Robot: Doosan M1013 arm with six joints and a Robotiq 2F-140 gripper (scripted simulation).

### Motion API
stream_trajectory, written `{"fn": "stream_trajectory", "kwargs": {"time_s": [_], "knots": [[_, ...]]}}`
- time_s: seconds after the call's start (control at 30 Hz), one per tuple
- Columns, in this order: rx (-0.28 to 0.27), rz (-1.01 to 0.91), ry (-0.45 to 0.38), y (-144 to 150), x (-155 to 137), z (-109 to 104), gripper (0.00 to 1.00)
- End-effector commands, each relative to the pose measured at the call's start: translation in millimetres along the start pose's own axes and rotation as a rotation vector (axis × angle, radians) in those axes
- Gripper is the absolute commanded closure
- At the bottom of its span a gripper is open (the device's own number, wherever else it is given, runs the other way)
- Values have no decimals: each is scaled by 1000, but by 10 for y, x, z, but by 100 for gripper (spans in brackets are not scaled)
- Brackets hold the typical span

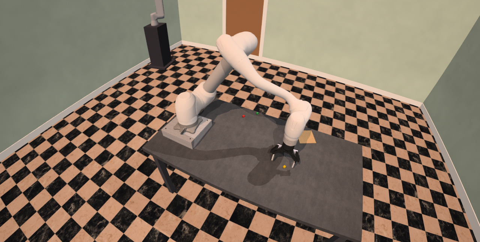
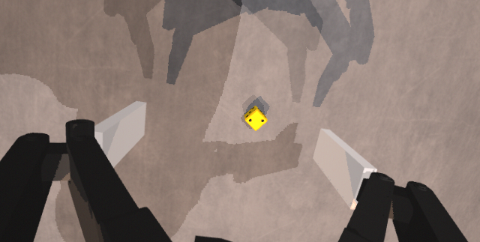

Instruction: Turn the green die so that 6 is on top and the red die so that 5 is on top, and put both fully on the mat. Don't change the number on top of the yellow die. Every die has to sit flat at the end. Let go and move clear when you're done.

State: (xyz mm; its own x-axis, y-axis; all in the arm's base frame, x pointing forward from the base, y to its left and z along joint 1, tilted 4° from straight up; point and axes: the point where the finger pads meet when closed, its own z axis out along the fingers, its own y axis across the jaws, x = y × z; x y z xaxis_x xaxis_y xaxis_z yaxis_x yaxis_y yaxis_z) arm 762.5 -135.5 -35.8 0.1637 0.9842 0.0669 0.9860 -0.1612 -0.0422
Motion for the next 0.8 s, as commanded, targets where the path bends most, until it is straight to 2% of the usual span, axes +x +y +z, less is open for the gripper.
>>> {"fn": "stream_trajectory", "kwargs": {"time_s": [0.0, 0.37, 0.77], "knots": [[-4, 4, 2, -111, 106, -5, 0], [-4, 4, 2, -519, 419, -3, 0], [-4, 4, 2, -1427, 1115, -1, 0]]}}
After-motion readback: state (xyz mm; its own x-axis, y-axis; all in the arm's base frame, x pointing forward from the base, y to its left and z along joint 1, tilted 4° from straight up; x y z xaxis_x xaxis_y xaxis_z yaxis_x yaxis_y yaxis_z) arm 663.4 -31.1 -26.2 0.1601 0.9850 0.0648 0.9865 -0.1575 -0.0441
